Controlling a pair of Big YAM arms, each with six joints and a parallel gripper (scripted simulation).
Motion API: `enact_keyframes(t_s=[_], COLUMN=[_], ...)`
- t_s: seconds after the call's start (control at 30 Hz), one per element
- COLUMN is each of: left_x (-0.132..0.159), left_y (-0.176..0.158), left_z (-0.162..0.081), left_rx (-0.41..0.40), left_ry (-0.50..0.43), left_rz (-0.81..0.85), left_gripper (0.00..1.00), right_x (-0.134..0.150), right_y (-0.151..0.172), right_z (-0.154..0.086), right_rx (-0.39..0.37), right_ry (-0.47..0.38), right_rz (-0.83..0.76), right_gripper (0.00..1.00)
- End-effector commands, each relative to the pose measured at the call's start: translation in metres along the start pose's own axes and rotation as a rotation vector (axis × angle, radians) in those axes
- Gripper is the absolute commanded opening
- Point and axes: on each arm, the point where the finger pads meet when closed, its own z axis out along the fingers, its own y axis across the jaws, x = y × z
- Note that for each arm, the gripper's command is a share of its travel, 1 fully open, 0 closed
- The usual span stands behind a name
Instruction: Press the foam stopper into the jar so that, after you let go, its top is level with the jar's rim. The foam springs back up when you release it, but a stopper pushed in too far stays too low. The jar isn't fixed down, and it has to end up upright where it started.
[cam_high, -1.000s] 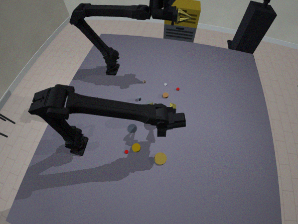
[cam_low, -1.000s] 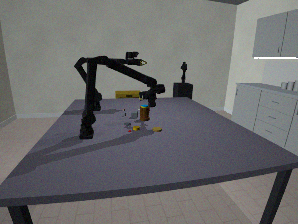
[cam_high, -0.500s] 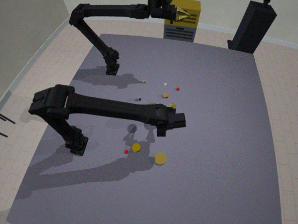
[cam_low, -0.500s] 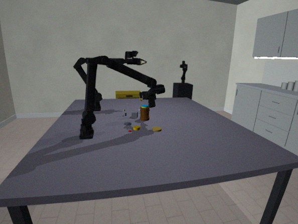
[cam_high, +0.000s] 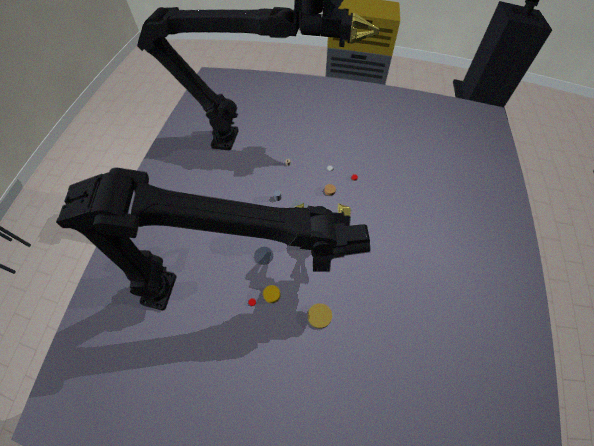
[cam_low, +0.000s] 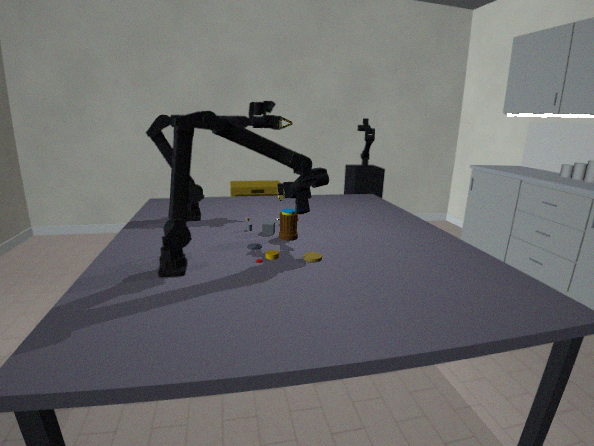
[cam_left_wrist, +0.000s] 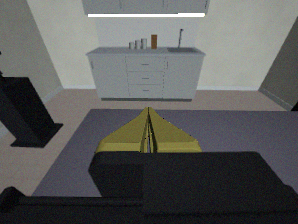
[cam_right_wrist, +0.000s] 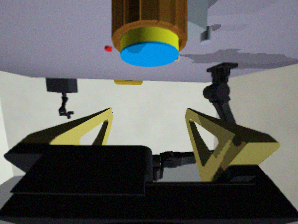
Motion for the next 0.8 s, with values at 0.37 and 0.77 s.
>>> enact_keyframes(t_s=[0.37, 0.77], left_x=[-0.075, -0.072], left_y=[-0.004, -0.004], left_z=[-0.006, -0.005], left_rx=[0.006, 0.005], left_ry=[-0.132, -0.122], left_rz=[-0.008, -0.008], left_gripper=[0.0, 0.0], right_x=[0.012, -0.013], right_y=[-0.003, -0.002], right_z=[0.0, 0.013], right_rx=[-0.006, 0.01], right_ry=[0.008, 0.004], right_rz=[-0.019, 0.009], right_gripper=[0.98, 0.98])
